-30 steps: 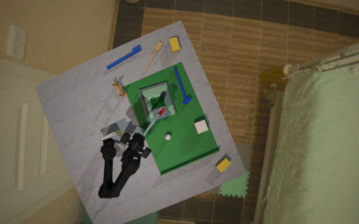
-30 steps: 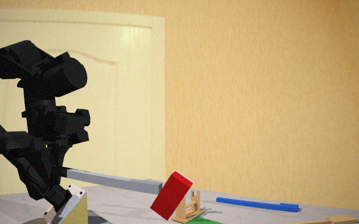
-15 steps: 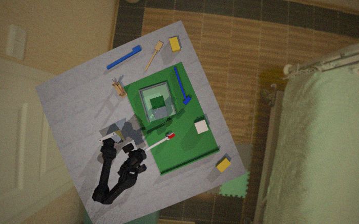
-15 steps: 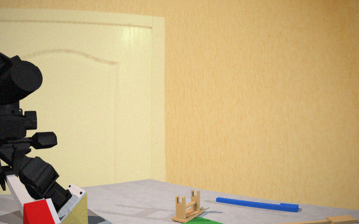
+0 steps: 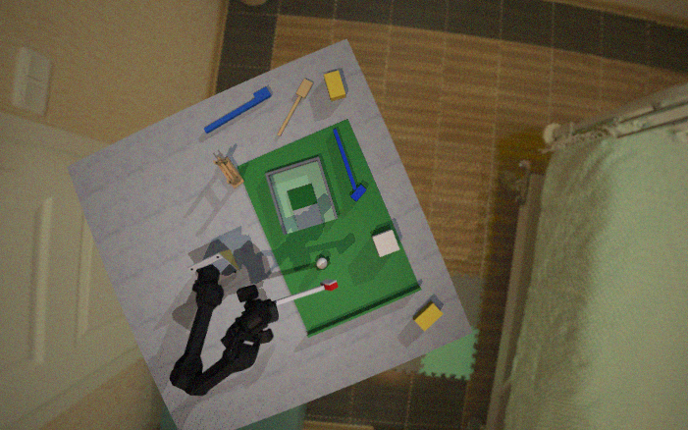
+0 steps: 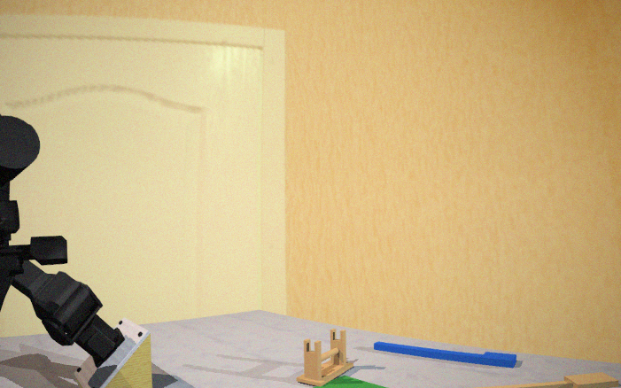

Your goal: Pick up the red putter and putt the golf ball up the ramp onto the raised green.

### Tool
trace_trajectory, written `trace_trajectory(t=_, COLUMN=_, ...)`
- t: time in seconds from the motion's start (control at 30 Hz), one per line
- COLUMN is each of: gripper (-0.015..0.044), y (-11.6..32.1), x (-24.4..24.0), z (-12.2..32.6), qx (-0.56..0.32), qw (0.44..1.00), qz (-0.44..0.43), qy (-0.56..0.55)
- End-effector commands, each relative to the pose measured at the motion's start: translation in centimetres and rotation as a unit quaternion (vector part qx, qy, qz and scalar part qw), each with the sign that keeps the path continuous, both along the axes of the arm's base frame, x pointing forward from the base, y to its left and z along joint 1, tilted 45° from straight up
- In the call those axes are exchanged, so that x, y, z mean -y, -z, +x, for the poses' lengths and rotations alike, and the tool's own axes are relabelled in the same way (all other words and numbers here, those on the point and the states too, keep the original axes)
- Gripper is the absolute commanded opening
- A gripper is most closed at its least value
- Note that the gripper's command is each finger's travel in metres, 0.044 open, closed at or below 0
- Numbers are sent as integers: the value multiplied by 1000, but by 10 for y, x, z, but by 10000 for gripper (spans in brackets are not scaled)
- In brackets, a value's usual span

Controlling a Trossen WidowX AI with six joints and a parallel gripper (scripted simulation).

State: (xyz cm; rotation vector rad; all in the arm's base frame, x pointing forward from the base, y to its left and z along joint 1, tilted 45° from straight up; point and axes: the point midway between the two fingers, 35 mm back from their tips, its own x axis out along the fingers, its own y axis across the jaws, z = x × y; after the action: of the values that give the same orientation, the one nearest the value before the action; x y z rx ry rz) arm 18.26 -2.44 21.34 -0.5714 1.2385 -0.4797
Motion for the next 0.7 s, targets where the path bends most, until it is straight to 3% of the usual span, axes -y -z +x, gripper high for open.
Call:
trace_trajectory(t=0.0, gripper=0, y=6, x=6, z=2, qx=-9, qw=1000, qz=-10, qy=15)
trace_trajectory(t=0.67, gripper=0, y=35, x=33, z=10, qx=-52, qw=997, qz=-34, qy=53)
